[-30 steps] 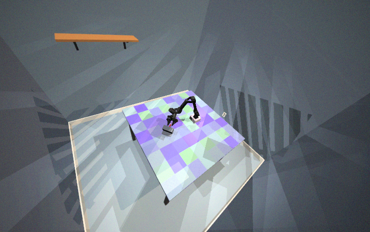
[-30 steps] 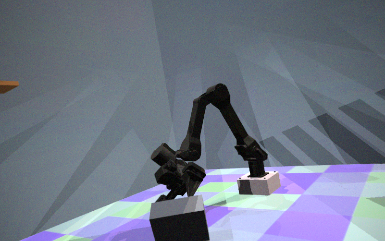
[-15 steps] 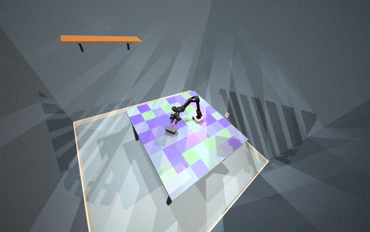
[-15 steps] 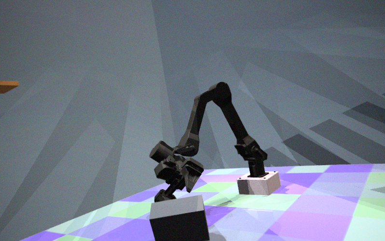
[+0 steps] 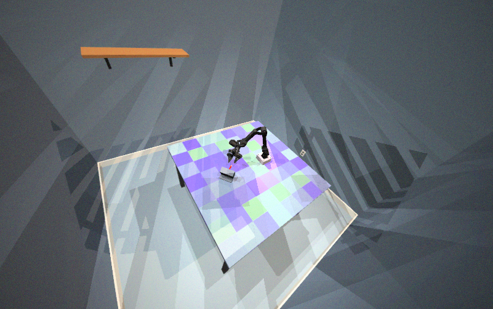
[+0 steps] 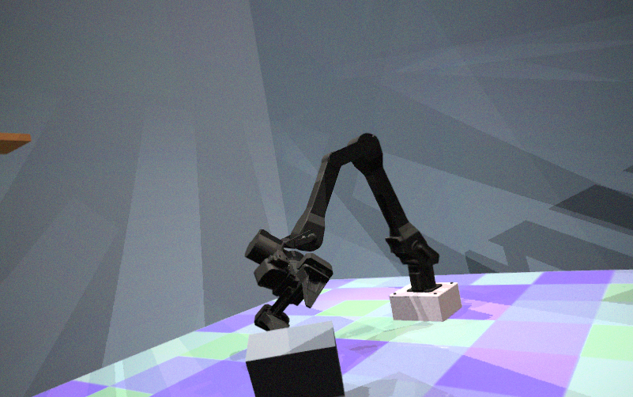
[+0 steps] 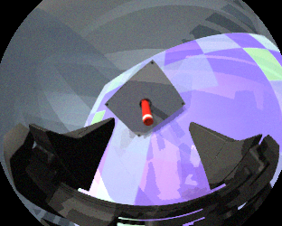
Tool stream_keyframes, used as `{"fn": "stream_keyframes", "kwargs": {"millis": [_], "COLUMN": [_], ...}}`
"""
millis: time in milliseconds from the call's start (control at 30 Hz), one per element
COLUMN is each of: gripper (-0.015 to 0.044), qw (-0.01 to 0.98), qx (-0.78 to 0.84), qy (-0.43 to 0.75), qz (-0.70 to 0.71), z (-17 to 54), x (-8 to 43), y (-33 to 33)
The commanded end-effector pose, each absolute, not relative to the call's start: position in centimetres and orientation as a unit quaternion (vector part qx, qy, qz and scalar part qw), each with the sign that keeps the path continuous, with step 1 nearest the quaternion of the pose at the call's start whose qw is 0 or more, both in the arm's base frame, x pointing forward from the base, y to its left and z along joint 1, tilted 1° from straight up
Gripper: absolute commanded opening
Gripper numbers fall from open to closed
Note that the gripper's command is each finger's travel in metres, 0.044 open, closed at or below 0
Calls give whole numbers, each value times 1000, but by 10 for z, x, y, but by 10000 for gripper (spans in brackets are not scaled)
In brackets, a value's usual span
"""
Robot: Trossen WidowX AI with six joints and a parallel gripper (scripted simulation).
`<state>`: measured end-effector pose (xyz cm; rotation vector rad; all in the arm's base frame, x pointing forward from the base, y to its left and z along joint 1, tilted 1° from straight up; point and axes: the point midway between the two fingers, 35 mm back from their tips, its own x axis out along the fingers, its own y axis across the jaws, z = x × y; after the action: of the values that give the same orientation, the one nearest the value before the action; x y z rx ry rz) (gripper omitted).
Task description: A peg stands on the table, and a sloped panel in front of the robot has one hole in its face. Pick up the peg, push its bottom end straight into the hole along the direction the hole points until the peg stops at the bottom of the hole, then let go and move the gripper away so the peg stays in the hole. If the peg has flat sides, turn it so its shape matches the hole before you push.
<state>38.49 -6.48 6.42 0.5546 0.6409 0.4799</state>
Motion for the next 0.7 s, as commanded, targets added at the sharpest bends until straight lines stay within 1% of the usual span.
{"fn": "stream_keyframes", "kwargs": {"millis": [0,667], "gripper": [440,440], "qw": [885,885], "qx": [264,266], "qy": [305,303], "qz": [233,232], "z": [68,82], "x": [380,362], "y": [-69,-85]}}
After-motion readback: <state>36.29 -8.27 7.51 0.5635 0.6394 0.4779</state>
